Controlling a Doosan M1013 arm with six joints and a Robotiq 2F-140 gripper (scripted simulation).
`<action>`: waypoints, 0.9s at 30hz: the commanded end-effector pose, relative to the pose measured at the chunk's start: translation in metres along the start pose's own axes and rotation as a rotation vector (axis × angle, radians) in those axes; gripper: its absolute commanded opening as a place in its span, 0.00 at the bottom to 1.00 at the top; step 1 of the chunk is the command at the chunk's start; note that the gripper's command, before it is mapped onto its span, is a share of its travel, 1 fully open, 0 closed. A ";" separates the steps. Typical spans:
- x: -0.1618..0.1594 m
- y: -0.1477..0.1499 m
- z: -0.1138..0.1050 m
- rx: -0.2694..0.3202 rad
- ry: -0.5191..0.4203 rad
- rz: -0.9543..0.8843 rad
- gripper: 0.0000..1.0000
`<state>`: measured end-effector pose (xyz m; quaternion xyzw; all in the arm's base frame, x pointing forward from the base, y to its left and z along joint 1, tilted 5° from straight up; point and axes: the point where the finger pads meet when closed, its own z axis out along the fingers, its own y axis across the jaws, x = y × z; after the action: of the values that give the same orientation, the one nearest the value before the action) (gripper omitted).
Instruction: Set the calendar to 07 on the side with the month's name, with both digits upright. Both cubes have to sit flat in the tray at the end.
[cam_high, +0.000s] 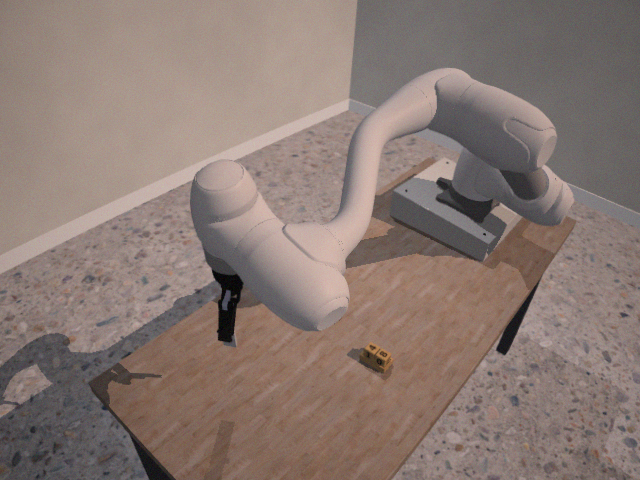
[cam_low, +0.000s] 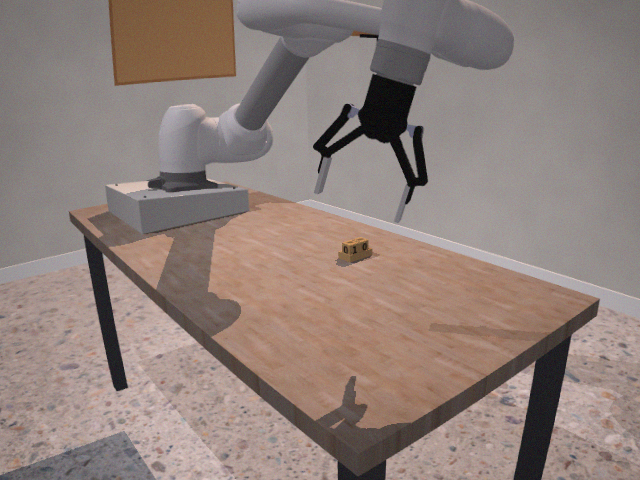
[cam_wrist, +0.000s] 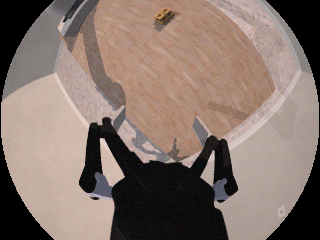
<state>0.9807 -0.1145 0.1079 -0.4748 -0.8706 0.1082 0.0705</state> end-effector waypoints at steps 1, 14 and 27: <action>0.000 0.000 0.000 0.000 0.000 0.000 1.00; 0.000 0.000 0.000 0.000 0.000 0.000 1.00; 0.079 -0.003 0.006 -0.086 0.000 -0.314 1.00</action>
<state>0.9546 -0.0758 0.1052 -0.3942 -0.9122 0.0826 0.0749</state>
